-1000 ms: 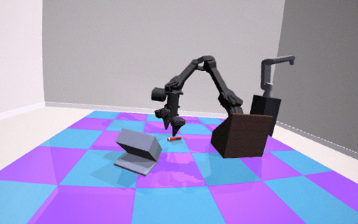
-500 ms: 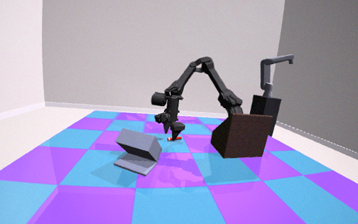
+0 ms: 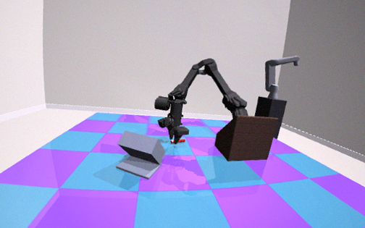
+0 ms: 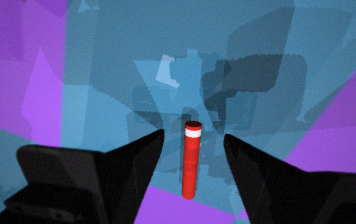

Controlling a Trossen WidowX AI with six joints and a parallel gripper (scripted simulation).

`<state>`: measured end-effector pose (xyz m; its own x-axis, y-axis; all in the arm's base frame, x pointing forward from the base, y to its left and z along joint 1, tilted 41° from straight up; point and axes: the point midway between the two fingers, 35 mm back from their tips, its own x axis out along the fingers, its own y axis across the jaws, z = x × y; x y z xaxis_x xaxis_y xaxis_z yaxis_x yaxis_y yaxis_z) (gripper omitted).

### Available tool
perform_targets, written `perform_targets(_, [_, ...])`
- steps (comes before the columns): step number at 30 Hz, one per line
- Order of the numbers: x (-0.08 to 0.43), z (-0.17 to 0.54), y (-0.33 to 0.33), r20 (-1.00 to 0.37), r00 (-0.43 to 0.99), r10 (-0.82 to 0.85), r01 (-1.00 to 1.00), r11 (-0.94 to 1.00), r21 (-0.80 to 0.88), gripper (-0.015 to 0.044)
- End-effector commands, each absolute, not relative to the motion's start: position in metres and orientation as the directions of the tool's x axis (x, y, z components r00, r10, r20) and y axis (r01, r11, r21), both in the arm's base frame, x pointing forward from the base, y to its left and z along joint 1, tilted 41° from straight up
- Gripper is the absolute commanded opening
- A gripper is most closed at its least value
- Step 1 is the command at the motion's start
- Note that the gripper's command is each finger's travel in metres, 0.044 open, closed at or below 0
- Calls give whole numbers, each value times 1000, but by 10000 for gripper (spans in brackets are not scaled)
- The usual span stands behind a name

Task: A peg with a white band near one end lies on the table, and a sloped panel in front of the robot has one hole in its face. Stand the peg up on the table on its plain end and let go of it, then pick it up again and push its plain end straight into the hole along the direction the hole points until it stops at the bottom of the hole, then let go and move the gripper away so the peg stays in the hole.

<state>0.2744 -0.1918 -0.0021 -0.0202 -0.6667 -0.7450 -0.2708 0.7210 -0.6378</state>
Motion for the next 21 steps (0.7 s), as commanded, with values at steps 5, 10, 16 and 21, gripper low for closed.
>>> perform_targets(5, [275, -3, -191, -749, -18, -662, -274, 724, -633, 110])
perform_targets(10, [275, -3, -191, -749, -18, -662, -274, 724, -633, 110])
perform_targets(16, [275, -3, -191, -749, -18, -662, -274, 724, -633, 90])
perform_targets(21, [275, -3, -191, -749, -18, -662, -274, 724, -633, 57])
